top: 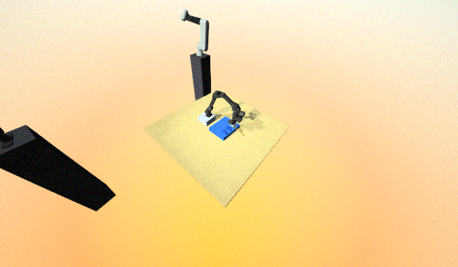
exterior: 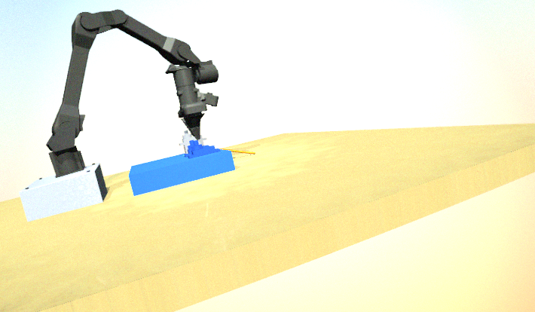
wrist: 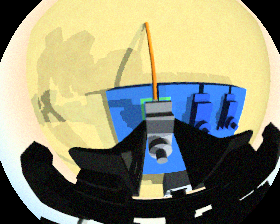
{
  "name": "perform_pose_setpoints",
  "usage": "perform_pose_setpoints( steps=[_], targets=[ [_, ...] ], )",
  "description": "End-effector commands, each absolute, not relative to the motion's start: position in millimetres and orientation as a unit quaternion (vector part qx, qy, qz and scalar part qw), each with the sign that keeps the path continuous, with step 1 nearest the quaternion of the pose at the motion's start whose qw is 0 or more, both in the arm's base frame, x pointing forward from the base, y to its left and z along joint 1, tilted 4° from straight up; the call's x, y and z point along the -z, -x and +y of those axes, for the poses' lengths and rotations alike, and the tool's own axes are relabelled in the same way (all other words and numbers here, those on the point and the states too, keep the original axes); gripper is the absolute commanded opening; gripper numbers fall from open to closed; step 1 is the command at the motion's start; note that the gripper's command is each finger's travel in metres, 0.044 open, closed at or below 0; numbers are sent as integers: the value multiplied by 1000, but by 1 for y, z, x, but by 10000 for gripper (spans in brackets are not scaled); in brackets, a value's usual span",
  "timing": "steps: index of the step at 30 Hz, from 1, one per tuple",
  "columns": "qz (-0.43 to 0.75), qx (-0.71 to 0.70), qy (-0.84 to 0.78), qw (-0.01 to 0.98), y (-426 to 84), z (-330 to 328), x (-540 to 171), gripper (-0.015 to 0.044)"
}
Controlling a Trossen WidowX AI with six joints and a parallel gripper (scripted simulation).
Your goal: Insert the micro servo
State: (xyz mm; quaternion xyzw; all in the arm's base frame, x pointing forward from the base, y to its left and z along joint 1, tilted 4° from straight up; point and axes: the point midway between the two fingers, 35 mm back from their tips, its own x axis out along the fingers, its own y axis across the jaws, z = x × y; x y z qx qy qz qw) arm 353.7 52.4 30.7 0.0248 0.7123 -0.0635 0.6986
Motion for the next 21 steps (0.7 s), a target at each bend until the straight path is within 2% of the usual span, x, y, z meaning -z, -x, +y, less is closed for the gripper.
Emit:
perform_pose_setpoints(
  steps=[1,21],
  targets=[
    [712,62,-23,699,-354,52,-27,0],
    [712,62,-23,699,-353,51,-10,0]
  ],
)
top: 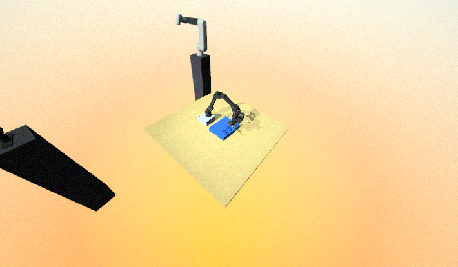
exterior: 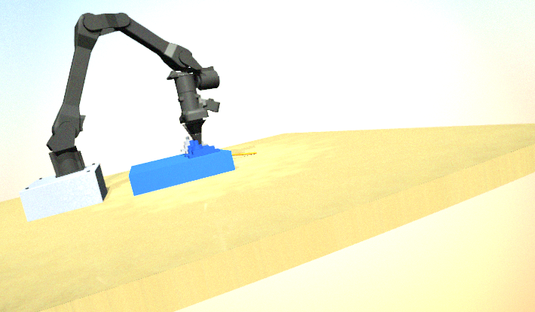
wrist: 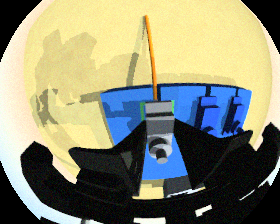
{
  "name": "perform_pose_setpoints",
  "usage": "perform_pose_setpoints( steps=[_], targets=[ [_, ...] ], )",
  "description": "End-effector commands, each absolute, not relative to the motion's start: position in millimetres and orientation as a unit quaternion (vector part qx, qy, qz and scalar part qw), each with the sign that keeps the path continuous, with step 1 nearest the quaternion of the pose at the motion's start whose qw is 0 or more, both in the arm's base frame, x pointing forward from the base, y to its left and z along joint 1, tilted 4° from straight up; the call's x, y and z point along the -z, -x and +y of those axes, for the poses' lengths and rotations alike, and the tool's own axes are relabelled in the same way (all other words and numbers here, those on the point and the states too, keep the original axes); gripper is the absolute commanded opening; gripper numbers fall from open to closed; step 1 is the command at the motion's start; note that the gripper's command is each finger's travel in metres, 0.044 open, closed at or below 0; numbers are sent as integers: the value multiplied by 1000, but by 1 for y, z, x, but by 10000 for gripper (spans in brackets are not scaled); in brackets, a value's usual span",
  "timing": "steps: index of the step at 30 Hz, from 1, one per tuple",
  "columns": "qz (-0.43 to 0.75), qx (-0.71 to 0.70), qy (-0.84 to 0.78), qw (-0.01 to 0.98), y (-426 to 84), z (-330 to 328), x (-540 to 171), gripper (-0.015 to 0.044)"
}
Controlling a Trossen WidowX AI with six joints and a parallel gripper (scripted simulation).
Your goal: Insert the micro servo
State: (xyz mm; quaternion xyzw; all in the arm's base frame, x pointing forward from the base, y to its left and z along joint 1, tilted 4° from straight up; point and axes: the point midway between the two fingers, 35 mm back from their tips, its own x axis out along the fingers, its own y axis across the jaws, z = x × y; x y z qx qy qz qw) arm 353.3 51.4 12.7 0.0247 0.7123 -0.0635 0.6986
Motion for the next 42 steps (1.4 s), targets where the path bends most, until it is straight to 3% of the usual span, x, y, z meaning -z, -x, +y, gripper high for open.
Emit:
perform_pose_setpoints(
  steps=[1,13,20,34,42],
  targets=[
    [712,62,-23,699,-353,51,-9,0],
    [712,62,-23,699,-353,50,1,0],
    [712,62,-23,699,-352,51,-1,184],
    [712,62,-23,699,-346,52,-36,187],
    [714,61,-24,697,-293,66,-75,398]
  ],
)
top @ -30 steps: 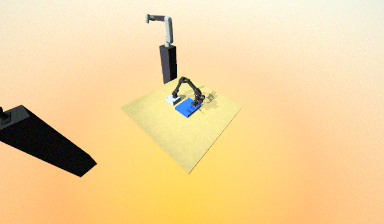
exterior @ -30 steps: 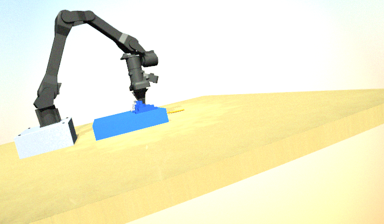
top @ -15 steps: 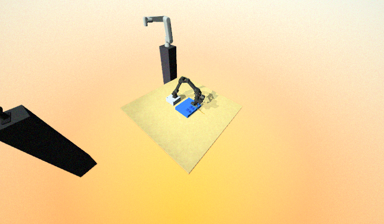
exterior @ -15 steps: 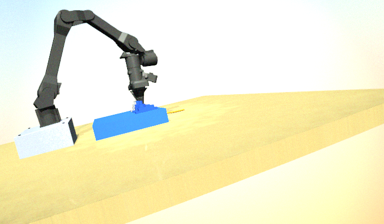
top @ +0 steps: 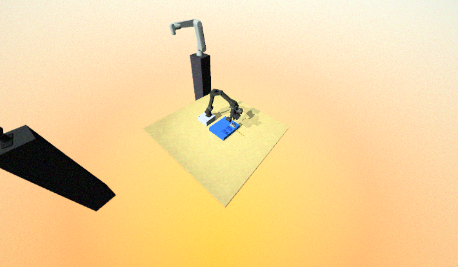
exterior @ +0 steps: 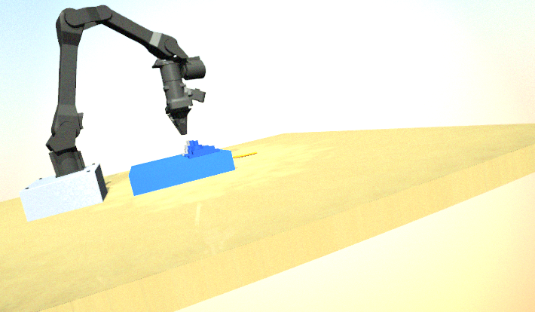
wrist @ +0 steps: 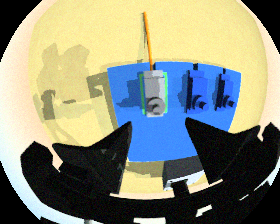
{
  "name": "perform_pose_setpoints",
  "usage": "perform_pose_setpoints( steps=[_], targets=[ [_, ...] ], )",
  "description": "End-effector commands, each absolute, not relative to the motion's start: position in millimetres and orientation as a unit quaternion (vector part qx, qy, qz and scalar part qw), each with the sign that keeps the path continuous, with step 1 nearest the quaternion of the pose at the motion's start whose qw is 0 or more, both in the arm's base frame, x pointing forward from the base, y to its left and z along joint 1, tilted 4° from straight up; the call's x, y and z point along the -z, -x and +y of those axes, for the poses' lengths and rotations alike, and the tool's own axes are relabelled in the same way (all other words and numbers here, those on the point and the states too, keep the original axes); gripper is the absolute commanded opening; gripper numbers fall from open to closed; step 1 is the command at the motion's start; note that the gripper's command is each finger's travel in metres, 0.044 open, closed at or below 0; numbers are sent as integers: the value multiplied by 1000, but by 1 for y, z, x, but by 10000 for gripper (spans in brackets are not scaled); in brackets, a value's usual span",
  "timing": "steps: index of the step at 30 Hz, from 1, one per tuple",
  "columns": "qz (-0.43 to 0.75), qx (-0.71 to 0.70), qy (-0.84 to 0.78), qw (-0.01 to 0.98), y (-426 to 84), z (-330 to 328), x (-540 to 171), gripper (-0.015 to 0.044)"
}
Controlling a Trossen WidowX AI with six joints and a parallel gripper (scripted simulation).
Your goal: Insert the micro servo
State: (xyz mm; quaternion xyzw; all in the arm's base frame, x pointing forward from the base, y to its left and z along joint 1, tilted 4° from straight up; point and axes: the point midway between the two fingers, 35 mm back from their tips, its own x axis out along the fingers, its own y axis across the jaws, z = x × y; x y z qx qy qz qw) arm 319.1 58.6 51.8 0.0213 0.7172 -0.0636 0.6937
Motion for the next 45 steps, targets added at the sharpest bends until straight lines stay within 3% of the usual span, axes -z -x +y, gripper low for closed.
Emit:
perform_pose_setpoints(
  steps=[1,6,20,45],
  targets=[
    [714,61,-24,697,-282,67,-81,424],
    [714,62,-23,697,-246,70,-100,440],
    [711,60,-22,700,-249,71,-150,440],
    [711,60,-22,700,-249,71,-150,440]
  ],
)
